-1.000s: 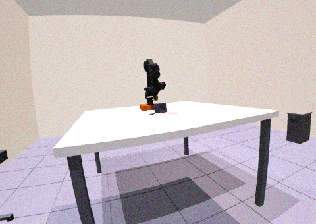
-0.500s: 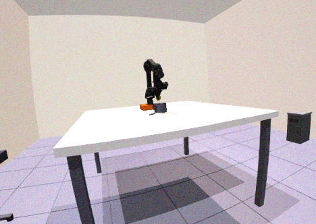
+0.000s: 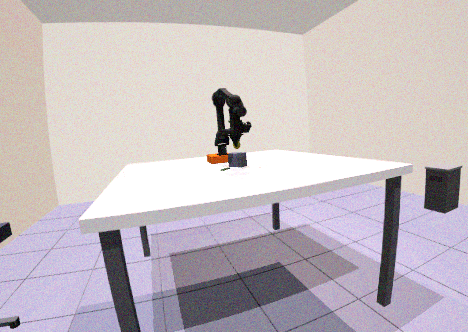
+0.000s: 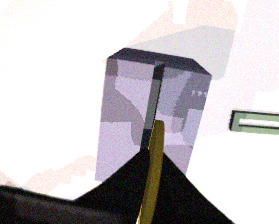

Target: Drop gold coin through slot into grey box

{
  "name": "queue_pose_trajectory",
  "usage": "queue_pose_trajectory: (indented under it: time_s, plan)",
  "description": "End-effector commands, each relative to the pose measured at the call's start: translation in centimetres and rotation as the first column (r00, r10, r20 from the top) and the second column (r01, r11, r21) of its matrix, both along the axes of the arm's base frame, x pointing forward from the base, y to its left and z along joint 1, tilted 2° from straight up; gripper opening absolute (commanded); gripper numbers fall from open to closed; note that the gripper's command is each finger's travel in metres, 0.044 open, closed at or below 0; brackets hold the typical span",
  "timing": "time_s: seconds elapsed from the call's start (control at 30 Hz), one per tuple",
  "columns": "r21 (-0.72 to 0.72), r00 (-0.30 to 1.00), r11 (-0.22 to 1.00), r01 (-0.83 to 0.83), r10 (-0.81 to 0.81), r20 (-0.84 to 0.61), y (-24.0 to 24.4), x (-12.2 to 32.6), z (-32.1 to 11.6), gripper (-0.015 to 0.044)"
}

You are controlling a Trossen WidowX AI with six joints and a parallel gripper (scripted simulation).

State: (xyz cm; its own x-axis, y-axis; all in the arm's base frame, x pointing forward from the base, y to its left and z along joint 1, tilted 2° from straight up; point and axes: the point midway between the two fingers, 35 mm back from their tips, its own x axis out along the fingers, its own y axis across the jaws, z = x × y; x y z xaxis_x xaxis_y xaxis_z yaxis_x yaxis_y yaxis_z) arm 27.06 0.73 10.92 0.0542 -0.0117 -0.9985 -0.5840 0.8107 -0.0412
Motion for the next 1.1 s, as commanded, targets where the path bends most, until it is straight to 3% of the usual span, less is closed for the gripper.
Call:
queue_pose_trajectory:
  time_s: [0.0,1.07]
  plan:
    - [0.001,1.000,1.000,0.000,0.000,0.000,-0.11,0.16,0.01,0.0000]
    - [0.001,1.000,1.000,0.006,-0.006,0.002,0.11,-0.30,-0.23,0.0000]
